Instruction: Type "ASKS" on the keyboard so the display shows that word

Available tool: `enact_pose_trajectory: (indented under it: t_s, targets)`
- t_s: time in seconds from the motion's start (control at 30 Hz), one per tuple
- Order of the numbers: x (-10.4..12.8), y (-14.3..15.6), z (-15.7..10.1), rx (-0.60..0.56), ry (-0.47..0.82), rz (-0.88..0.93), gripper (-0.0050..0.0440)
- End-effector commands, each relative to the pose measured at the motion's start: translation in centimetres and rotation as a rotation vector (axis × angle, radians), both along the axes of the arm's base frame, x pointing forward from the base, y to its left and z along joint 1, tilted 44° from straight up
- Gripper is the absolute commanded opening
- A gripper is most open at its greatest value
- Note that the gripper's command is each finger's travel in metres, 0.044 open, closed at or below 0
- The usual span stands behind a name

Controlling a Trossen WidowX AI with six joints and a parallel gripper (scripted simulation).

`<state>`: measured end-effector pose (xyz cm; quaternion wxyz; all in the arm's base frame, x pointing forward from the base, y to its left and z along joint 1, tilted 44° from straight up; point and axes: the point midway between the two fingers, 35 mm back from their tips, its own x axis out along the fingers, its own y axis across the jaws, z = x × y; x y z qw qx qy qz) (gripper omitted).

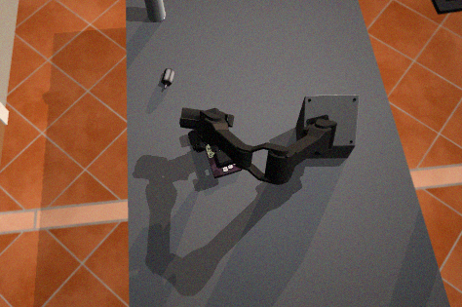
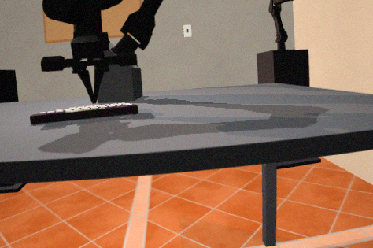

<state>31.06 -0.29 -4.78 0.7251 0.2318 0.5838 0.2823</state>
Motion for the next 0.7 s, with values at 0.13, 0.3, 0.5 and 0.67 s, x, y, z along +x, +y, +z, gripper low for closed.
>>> enact_pose_trajectory:
  t_s: [0.13,0.3,0.5,0.67]
  targets:
    - [0.07,0.90,-0.79,0.006,0.005,-0.001,-0.0050]
    - [0.17,0.93,-0.84,0.004,0.003,-0.001,-0.0050]
    - [0.21,0.92,-0.81,0.004,0.001,0.000,-0.0050]
    - [0.47,0.69,-0.50,-0.003,-0.012,-0.001,-0.0050]
